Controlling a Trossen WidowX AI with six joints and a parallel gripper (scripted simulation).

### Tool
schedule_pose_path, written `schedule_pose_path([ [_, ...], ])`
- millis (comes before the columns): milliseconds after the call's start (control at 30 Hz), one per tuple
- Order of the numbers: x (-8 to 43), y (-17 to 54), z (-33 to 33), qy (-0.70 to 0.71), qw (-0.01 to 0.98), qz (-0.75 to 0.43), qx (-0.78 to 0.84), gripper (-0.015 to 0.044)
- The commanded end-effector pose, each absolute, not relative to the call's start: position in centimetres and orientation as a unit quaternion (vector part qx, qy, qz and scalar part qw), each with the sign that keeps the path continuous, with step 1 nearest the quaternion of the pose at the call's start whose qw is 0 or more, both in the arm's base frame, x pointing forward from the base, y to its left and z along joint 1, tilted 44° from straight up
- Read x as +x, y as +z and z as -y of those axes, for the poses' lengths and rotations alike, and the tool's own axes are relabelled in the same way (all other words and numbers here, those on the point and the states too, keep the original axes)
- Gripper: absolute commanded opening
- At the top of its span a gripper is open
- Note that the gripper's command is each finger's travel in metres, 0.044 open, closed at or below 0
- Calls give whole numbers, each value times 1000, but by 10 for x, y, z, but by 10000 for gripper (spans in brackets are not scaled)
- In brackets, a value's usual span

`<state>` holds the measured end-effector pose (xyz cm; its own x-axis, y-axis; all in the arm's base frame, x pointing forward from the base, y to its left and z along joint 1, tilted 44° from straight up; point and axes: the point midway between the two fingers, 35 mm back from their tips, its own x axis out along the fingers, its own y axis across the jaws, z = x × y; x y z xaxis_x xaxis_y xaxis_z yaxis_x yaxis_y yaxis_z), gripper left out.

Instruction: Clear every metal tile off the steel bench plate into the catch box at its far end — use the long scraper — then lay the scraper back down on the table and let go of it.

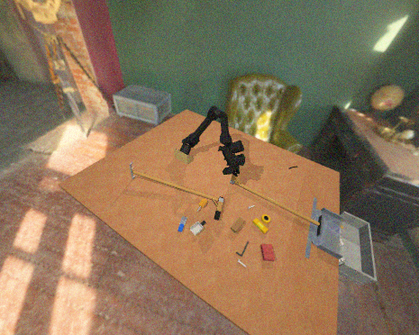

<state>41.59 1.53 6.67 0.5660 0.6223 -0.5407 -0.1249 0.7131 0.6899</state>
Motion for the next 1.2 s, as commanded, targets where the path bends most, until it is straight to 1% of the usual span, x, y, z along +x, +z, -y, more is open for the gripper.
schedule_pose_path([
  [0,427,69,-15,222,833,-404,306,0],
  [1167,480,76,-21,222,833,-403,306,0],
])
